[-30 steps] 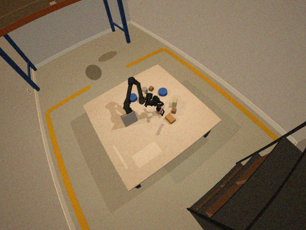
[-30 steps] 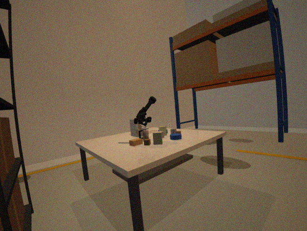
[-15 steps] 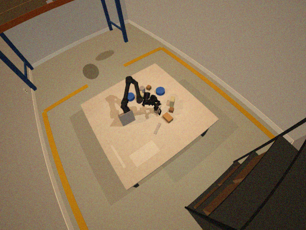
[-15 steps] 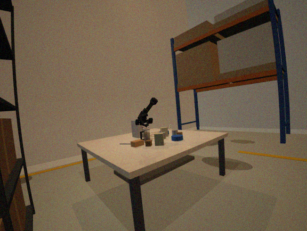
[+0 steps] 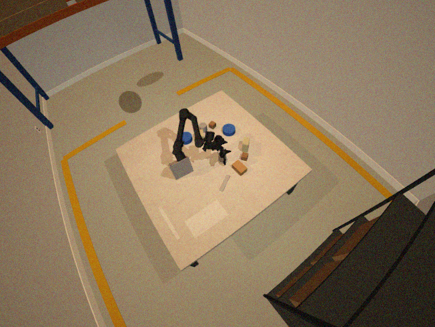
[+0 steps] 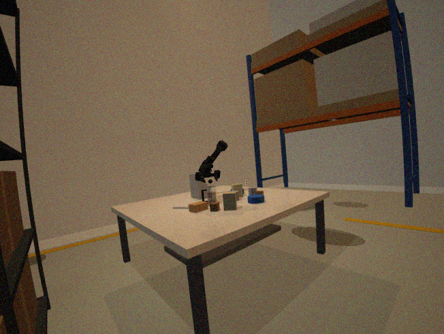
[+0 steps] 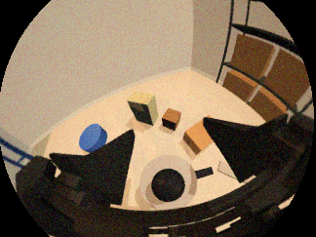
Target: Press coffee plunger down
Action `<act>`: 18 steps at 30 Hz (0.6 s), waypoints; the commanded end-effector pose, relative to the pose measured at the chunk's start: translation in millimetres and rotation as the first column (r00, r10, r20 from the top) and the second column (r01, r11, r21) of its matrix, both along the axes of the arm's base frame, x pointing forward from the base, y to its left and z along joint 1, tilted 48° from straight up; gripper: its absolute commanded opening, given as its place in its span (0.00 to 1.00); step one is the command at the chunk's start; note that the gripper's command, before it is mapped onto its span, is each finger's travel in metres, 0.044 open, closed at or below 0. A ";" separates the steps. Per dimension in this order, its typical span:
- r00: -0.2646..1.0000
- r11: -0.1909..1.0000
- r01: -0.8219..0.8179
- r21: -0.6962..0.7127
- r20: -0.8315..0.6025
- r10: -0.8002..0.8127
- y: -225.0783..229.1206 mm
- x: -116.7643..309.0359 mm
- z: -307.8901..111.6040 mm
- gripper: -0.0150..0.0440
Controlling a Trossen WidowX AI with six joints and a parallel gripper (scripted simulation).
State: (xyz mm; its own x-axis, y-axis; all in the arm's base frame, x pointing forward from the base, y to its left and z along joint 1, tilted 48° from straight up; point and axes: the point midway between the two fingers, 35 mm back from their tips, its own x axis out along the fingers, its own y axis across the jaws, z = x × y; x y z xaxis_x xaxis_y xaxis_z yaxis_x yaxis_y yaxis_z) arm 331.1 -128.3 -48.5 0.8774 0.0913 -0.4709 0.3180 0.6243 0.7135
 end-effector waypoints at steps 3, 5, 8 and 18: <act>1.000 1.000 0.004 -0.012 -0.004 -0.004 -17.1 -11.3 19.5 1.00; 1.000 1.000 -0.001 -0.010 -0.008 0.001 -23.8 -21.3 31.8 1.00; 1.000 1.000 -0.007 -0.003 -0.008 0.007 -31.4 -39.5 51.7 1.00; 1.000 1.000 -0.011 0.003 -0.002 0.011 -33.6 -56.8 67.2 1.00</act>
State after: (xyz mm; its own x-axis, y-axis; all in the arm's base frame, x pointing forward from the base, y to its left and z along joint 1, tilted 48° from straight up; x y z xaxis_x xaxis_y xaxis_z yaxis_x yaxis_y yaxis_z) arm 279.5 -163.8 15.1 0.8752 0.0944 -0.4744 0.3182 0.6263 0.7117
